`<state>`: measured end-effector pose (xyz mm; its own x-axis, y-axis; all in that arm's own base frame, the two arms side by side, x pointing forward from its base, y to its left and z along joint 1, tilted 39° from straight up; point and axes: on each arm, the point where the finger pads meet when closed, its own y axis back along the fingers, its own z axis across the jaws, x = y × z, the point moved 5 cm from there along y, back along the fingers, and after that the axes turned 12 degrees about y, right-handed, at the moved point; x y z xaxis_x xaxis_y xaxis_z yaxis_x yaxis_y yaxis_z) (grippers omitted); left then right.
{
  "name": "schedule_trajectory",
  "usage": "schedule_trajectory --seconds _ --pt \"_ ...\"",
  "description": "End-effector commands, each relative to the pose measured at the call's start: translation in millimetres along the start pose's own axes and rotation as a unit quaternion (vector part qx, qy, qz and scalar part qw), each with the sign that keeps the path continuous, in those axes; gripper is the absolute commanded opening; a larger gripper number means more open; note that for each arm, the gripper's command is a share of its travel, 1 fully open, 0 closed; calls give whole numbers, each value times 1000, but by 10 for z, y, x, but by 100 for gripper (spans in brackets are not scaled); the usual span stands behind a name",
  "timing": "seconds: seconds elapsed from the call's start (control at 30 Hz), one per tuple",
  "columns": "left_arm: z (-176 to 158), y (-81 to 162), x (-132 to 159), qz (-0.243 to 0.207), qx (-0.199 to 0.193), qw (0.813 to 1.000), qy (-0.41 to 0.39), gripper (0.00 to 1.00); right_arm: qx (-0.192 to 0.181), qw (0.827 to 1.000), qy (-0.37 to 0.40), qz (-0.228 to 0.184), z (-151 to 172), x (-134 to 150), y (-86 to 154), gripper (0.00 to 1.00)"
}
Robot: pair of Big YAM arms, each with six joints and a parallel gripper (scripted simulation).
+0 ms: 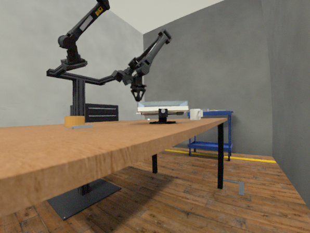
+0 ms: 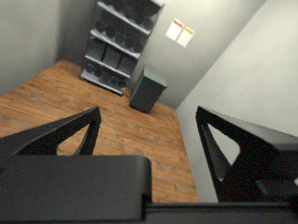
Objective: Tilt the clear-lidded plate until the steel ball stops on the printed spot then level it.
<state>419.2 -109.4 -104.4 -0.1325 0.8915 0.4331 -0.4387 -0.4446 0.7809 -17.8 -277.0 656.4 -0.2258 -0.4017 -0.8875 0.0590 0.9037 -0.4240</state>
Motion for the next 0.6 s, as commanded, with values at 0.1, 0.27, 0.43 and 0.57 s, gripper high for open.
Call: schedule_trajectory --seconds 0.1,0.27,0.43,0.57 --pt "100 170 -86 -11 -16 1000 -5 0 8 1000 6 -18 -70 -190 -39 100" --pt "97 169 -81 -12 -17 1000 -6 0 8 1000 6 -18 -70 -190 -39 100" --pt "96 168 -79 -12 -17 1000 -7 0 8 1000 6 -18 -70 -190 -39 100" --pt "95 167 -76 -12 -18 1000 -8 0 8 1000 6 -18 -70 -190 -39 100"
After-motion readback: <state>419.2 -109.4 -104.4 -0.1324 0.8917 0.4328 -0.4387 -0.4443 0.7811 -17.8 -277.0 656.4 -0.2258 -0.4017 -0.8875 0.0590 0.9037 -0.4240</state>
